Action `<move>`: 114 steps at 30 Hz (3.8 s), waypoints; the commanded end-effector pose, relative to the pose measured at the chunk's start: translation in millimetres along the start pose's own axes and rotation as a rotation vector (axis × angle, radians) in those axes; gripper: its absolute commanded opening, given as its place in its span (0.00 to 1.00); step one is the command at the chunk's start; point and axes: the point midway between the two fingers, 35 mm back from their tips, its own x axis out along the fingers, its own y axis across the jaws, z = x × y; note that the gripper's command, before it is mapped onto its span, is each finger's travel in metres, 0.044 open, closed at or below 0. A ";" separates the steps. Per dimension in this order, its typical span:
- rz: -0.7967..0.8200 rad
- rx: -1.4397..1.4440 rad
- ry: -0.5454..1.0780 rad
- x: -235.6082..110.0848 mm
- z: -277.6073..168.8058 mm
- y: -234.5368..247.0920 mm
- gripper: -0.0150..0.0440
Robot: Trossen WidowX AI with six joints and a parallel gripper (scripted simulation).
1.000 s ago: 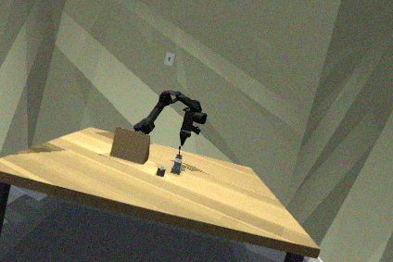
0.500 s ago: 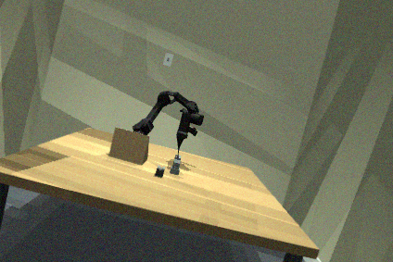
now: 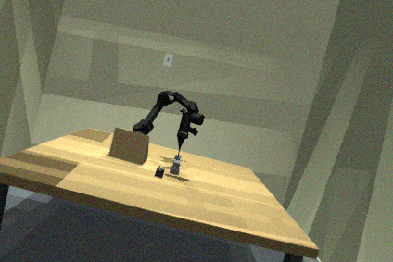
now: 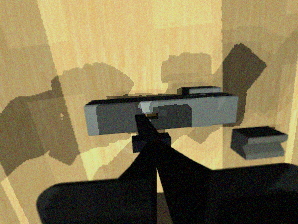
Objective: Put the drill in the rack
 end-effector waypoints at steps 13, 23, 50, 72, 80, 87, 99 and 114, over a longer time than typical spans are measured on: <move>0.008 -0.005 0.020 11.0 -2.5 4.2 0.25; 0.008 -0.005 0.020 13.4 -5.3 4.5 0.25; 0.009 -0.005 0.020 21.5 -7.1 4.1 0.25; 0.009 -0.005 0.019 30.5 -7.8 4.2 0.25; 0.009 -0.005 0.019 35.6 -8.8 3.8 0.25; 0.004 -0.004 0.019 -0.1 -0.7 1.9 0.52; 0.003 -0.238 0.006 -21.8 8.9 -19.7 1.00; 0.012 -1.338 0.011 49.3 12.5 -130.9 1.00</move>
